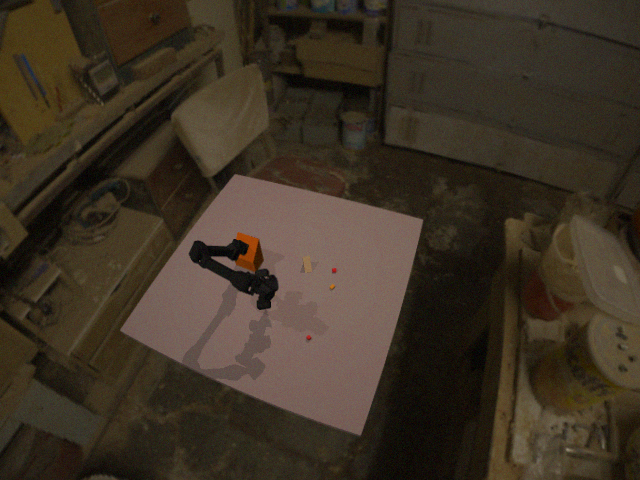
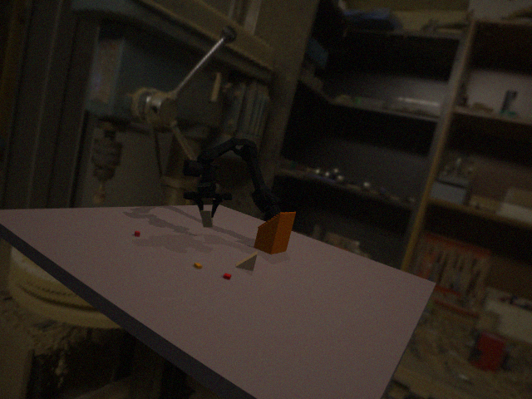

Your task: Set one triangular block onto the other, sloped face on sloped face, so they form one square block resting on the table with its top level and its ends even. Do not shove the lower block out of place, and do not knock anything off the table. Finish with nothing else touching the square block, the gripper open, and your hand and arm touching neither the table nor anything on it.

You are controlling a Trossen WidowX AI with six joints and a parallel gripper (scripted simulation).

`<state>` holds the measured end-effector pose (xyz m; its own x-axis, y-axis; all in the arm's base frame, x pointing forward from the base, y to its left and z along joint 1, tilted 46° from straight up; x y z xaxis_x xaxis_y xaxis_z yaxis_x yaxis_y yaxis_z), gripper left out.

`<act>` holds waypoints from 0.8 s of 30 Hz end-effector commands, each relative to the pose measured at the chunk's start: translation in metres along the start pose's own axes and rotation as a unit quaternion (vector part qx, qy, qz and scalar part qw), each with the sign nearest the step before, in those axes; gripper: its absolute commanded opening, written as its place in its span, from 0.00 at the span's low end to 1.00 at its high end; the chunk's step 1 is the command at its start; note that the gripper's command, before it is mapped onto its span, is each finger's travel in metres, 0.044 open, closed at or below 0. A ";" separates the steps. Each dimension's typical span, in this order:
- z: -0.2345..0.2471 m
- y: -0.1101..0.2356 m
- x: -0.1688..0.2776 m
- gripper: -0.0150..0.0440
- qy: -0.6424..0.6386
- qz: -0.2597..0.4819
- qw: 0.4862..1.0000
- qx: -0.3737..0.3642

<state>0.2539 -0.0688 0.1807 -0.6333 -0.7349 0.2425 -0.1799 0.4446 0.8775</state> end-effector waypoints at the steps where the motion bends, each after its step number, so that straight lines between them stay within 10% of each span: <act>1: 0.000 0.001 -0.002 0.25 0.075 0.015 0.997 0.004; 24: -0.001 0.006 -0.013 0.25 0.447 0.090 0.890 -0.003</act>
<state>0.2603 -0.0581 0.1820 0.0894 -0.8038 0.5881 -0.1342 0.5753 0.8068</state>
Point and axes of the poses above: the point midway between the two fingers, 35 mm back from their tips, its own y axis back along the fingers, its own z axis across the jaws, x = y × z, the point moved 5 cm from there along y, back along the fingers, and after that the axes turned 14 degrees about y, right-handed, at the moved point
